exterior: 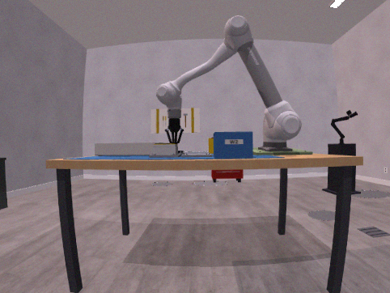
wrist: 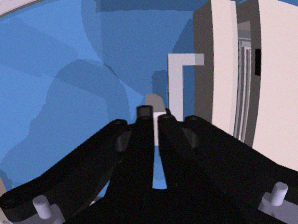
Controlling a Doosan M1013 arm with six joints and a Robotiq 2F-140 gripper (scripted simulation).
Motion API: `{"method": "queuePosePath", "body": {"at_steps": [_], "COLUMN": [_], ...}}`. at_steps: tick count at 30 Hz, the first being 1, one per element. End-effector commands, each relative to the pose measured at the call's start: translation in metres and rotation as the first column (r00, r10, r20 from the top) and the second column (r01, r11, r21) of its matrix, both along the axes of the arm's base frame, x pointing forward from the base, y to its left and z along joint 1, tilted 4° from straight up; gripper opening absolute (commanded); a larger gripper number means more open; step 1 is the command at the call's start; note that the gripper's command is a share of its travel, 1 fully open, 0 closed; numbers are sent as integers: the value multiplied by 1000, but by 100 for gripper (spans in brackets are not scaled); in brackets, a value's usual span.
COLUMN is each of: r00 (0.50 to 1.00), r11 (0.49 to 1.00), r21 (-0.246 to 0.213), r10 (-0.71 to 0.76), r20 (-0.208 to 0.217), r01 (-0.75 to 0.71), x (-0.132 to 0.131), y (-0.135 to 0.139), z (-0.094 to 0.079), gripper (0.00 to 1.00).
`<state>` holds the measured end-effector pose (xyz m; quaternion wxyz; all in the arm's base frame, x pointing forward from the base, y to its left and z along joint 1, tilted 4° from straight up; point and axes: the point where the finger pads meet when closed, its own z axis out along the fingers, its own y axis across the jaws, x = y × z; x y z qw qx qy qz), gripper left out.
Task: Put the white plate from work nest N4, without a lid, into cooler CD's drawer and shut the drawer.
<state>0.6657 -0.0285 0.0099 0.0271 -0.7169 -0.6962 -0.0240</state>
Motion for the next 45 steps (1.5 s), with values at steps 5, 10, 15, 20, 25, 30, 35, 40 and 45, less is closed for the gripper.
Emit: {"method": "queuePosePath", "body": {"at_steps": [5,10,15,20,25,30,35,40,45], "r00": [1000,1000,1000,1000,1000,1000,1000,1000,1000], "r11": [1000,1000,1000,1000,1000,1000,1000,1000,1000], "r21": [0,0,0,0,0,0,0,0,0], "r10": [0,0,0,0,0,0,0,0,0], "r20": [0,0,0,0,0,0,0,0,0], "r01": [0,0,0,0,0,0,0,0,0], "x": [9,14,17,17,17,17,17,17,17], "y": [0,0,0,0,0,0,0,0,0], "z": [0,0,0,0,0,0,0,0,0], "gripper": [0,0,0,0,0,0,0,0,0]}}
